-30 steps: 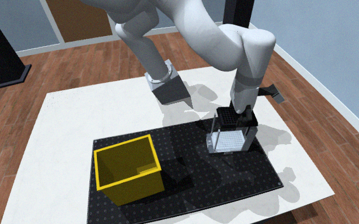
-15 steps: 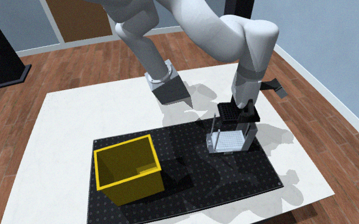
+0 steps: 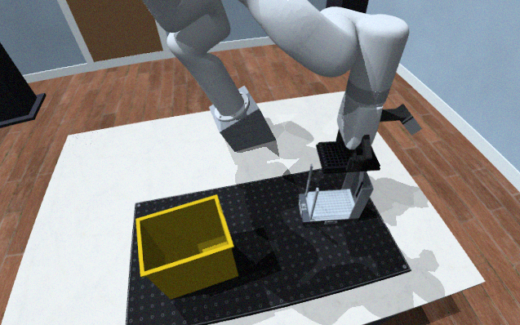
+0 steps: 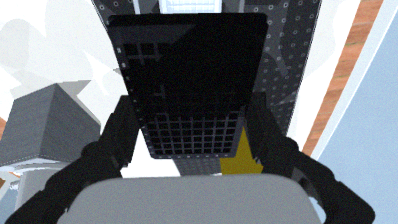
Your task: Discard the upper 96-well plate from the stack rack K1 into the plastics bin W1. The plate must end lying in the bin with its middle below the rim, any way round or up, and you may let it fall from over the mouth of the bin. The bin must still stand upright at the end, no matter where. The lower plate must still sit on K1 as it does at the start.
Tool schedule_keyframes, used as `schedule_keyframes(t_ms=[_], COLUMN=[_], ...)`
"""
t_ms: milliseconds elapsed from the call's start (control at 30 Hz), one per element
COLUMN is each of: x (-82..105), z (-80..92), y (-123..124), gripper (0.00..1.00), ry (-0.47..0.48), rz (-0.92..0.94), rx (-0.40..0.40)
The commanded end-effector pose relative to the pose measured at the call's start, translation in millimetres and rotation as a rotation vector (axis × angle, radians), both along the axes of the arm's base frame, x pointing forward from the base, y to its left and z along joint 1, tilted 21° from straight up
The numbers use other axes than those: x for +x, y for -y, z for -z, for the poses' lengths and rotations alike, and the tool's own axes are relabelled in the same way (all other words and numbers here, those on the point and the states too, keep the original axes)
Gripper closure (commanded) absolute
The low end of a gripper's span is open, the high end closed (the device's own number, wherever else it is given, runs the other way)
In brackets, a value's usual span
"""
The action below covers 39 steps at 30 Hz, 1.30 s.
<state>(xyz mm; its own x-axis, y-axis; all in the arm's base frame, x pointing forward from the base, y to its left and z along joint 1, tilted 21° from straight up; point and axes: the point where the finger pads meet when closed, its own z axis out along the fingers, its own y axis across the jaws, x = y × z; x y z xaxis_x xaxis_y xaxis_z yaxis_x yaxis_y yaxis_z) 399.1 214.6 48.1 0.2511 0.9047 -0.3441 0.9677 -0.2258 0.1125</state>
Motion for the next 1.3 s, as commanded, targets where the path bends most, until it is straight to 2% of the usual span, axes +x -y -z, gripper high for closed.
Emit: schedule_keyframes(t_ms=[0,333,800,1000,1267], x=[0.6,0.2,0.2,2.8,5.3], z=[-6.5,-22.0,-22.0,-28.4,-34.7], y=[-3,-9,-9,9,28], gripper=[1.00,1.00,1.00,1.00,1.00], ry=[0.003,0.003,0.003,-0.069,-0.106], rz=[-0.001,-0.001,-0.001,-0.188,-0.284], rx=[0.002,0.002,0.002,-0.003,-0.006])
